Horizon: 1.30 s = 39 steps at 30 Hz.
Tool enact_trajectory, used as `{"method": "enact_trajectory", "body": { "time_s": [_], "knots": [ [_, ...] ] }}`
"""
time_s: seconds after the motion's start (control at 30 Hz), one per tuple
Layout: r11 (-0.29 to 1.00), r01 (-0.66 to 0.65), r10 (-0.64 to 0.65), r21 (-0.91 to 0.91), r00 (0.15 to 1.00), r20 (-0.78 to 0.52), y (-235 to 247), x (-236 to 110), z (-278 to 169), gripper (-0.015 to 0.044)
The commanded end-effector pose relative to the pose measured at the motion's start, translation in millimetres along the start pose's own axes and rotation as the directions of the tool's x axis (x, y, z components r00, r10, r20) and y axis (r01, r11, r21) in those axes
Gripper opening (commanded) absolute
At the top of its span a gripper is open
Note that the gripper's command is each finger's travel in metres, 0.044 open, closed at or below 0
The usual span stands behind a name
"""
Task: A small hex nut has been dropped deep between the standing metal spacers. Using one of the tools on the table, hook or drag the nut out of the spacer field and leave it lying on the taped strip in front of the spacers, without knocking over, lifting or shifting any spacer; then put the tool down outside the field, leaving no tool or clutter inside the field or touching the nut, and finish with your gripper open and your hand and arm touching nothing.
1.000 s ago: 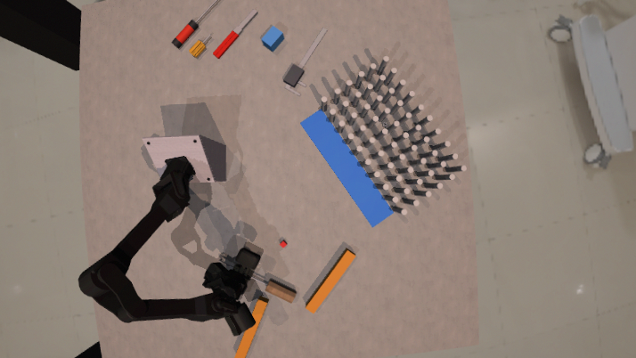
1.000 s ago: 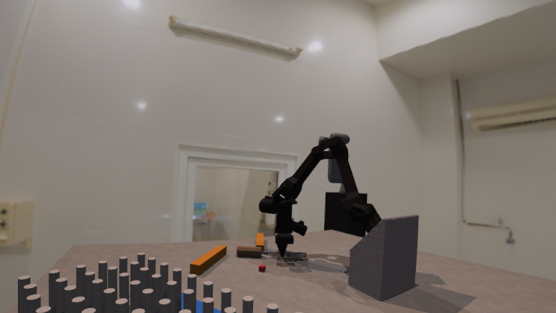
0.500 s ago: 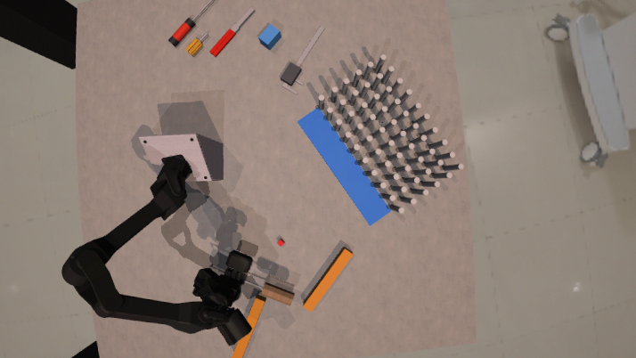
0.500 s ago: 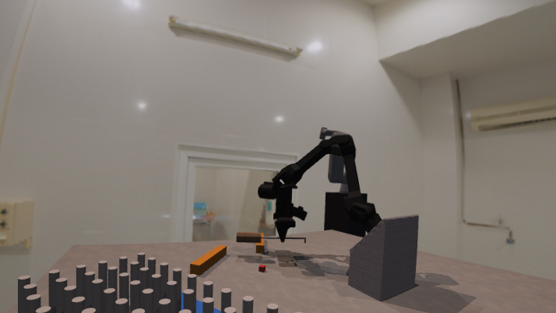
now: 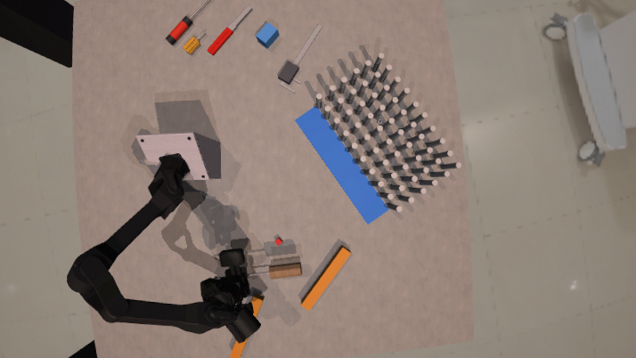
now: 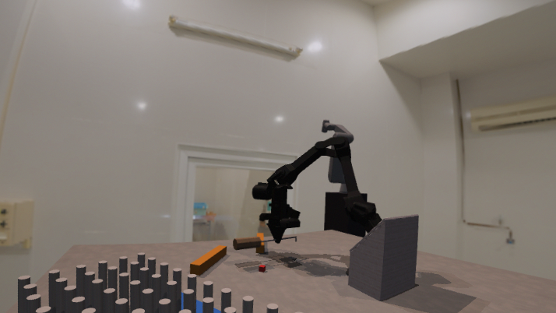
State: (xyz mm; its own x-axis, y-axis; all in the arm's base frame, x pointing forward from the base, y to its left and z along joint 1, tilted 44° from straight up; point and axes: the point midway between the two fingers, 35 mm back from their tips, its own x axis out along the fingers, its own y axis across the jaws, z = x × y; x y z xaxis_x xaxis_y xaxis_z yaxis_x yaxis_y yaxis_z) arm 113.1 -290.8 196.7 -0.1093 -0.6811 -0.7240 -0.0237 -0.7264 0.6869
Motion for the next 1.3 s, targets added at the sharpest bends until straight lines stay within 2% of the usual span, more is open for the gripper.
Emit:
{"method": "enact_trajectory", "body": {
  "time_s": [0.0, 0.27, 0.57, 0.93, 1.27],
  "knots": [
    [0.993, -0.001, 0.0, -0.118, 1.0, -0.002, 1, -1, -5, 0.0],
    [0.924, 0.004, -0.005, -0.383, 1.0, -0.002, 2, 1, -17, 0.0],
    [0.762, 0.006, -0.009, -0.647, 1.0, -0.002, 1, 2, -30, 0.0],
    [0.467, 0.005, -0.014, -0.884, 1.0, -0.002, 0, 4, -47, 0.0],
    [0.14, 0.001, -0.016, -0.99, 1.0, -0.001, -3, 5, -62, 0.0]
  ]
}}
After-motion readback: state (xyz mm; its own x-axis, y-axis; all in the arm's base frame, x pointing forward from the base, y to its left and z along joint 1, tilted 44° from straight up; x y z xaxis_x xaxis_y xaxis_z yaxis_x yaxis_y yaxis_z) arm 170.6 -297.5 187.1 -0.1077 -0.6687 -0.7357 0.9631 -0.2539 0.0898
